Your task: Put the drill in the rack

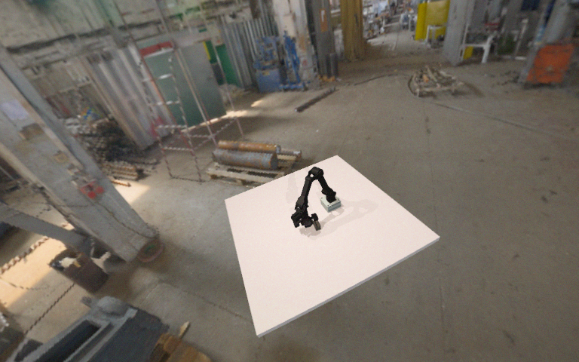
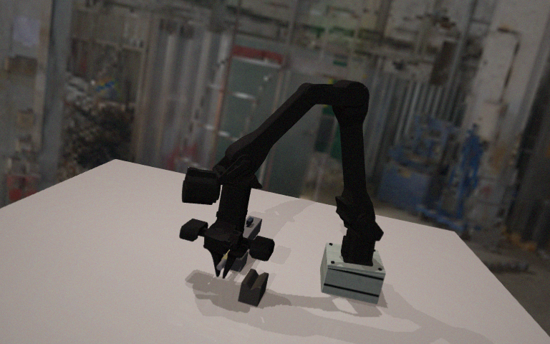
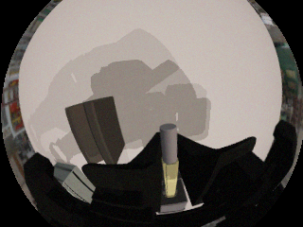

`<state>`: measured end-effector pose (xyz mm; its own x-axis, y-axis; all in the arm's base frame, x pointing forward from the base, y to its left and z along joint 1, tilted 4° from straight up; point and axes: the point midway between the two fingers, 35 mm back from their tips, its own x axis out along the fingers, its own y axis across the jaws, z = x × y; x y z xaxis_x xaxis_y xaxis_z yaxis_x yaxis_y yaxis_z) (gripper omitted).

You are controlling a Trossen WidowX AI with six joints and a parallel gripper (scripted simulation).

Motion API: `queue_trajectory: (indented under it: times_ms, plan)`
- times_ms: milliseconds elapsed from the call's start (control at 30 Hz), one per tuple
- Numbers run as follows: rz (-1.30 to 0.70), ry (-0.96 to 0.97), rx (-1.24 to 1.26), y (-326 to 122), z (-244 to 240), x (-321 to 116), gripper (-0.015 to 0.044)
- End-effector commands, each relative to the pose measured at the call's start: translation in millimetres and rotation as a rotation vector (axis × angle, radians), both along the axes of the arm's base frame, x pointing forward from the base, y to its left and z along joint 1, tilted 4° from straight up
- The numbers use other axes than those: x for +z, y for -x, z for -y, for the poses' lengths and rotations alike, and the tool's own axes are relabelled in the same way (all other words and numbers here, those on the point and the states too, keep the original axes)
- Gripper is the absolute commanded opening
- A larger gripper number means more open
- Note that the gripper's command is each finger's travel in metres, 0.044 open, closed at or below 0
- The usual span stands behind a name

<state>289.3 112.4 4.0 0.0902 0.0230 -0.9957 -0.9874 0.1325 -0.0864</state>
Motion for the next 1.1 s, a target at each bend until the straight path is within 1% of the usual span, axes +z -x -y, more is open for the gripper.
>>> queue_trajectory:
  times_ms: [0,1067]
  plan:
    - [0.006,-0.001,-0.004,-2.6,-6.5,2.4,0.0000]
    - [0.006,-0.005,-0.004,-9.2,-53.6,5.0,0.0000]
